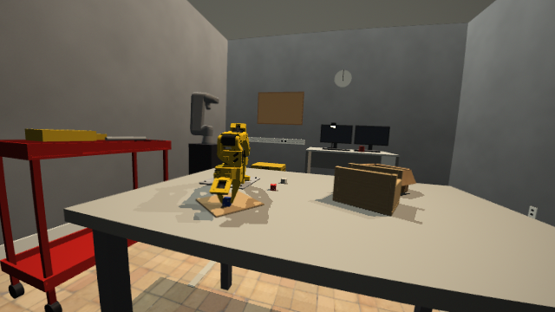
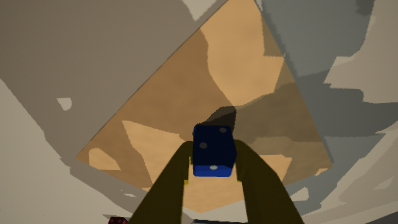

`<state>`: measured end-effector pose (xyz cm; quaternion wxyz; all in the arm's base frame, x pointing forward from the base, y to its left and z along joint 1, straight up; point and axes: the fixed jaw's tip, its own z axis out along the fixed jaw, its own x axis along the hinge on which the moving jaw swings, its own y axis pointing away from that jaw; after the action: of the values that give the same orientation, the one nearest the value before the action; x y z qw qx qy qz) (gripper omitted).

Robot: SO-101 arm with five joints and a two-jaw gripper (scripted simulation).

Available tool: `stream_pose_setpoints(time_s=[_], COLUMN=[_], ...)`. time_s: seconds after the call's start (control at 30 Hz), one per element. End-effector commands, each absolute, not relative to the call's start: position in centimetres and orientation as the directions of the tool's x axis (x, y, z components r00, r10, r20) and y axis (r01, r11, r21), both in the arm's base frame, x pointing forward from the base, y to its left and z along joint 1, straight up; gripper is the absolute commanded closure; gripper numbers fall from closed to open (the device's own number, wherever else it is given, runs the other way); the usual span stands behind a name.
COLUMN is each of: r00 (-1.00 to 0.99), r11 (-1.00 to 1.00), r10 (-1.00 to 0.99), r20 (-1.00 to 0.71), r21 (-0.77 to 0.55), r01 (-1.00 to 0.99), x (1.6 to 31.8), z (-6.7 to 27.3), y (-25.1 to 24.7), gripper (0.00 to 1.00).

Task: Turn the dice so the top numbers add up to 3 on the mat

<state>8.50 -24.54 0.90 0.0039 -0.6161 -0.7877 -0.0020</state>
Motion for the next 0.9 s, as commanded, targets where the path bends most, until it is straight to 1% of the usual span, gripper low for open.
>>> stream_pose_setpoints(time_s=[0.0,0.2,0.43,0.5,0.7,0.87], r00=[-0.231,-0.231,-0.231,-0.231,-0.231,-0.231], r11=[0.231,0.231,0.231,0.231,0.231,0.231], r10=[0.972,0.972,0.972,0.972,0.972,0.972], r20=[0.03,0.03,0.03,0.03,0.03,0.03], r21=[-0.002,-0.002,-0.002,-0.002,-0.002,-0.002], r01=[0.973,0.973,0.973,0.973,0.973,0.973], x=[8.18,8.18,8.18,8.18,8.18,8.18], z=[0.37,0.37,0.37,0.37,0.37,0.37], y=[-24.31,-24.31,-24.31,-24.31,-24.31,-24.31], gripper=[0.89,0.87,0.8,0.8,0.74,0.71])
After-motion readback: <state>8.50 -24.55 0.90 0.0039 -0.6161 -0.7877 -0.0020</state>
